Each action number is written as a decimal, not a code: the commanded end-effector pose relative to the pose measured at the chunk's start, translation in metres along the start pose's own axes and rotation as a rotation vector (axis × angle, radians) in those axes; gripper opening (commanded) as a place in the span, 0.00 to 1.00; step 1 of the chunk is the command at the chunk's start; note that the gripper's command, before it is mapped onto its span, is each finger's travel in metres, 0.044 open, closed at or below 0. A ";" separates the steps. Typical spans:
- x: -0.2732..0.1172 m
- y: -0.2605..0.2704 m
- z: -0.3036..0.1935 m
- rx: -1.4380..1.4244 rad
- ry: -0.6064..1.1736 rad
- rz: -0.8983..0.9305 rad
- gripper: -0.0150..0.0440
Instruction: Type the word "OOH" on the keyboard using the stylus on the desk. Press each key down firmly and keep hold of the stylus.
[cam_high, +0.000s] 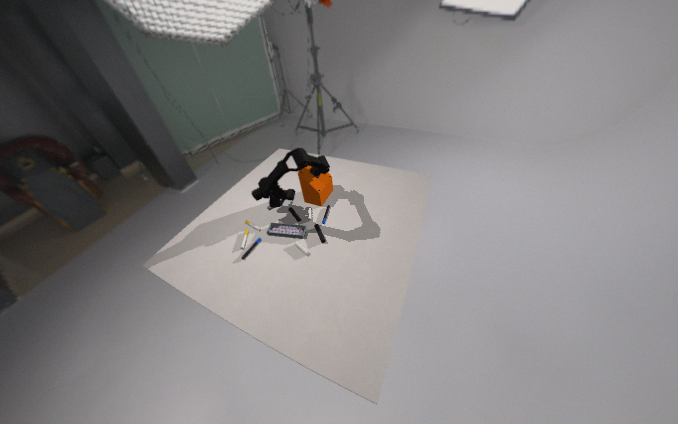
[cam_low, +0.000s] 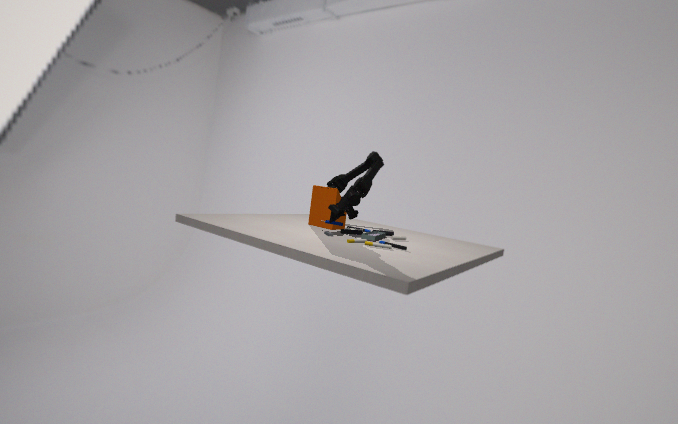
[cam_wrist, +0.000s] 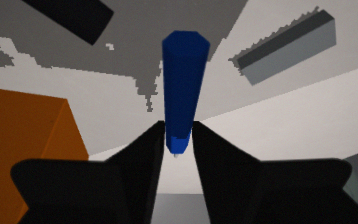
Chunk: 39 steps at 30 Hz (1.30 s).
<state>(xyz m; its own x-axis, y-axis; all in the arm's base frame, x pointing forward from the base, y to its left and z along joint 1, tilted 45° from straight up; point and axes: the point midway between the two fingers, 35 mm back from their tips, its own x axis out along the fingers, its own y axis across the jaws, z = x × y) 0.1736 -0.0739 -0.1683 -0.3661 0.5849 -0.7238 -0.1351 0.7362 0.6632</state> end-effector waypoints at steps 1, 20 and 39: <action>-0.004 -0.002 0.005 0.063 -0.007 -0.067 0.25; -0.036 -0.004 0.040 0.489 -0.240 -0.441 0.25; -0.080 0.021 0.081 0.847 -0.743 -0.576 0.25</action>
<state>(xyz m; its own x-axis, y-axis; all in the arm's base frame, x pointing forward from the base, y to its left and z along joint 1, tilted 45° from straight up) 0.2663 -0.0790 -0.1216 0.1228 -0.0020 -0.9924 0.5581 0.8270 0.0673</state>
